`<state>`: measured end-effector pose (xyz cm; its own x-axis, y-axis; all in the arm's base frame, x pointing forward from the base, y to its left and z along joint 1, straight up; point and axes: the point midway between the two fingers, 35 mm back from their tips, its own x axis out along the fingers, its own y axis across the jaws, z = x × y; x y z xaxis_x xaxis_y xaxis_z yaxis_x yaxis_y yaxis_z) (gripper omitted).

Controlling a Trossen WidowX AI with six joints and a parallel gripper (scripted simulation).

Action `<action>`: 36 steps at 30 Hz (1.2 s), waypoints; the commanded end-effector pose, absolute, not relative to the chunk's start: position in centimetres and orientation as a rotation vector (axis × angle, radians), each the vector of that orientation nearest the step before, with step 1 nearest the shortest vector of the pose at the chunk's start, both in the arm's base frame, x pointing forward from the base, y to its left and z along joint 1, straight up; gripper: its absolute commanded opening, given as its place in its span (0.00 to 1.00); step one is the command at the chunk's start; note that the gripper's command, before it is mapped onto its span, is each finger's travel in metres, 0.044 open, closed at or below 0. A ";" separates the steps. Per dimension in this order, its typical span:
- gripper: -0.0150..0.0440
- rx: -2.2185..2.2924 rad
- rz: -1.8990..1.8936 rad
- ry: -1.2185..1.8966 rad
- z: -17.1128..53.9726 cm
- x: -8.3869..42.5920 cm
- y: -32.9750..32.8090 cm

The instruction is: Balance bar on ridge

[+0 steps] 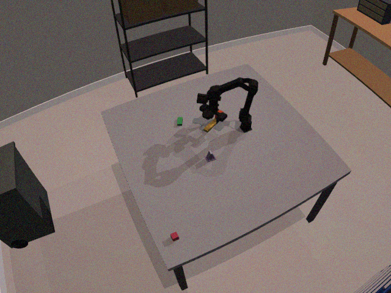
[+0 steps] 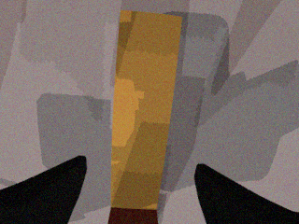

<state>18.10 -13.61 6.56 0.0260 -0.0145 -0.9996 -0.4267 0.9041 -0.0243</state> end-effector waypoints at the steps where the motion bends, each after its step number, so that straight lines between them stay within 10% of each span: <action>1: 0.79 -0.355 0.330 1.530 5.7 17.9 -13.5; 24: 0.79 -0.355 0.330 1.530 4.5 17.9 -13.5; 36: 0.45 -0.356 0.334 1.526 4.6 17.9 -13.5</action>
<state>17.94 -13.49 4.58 0.0194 -0.0096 -0.9998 -0.4268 0.9042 -0.0169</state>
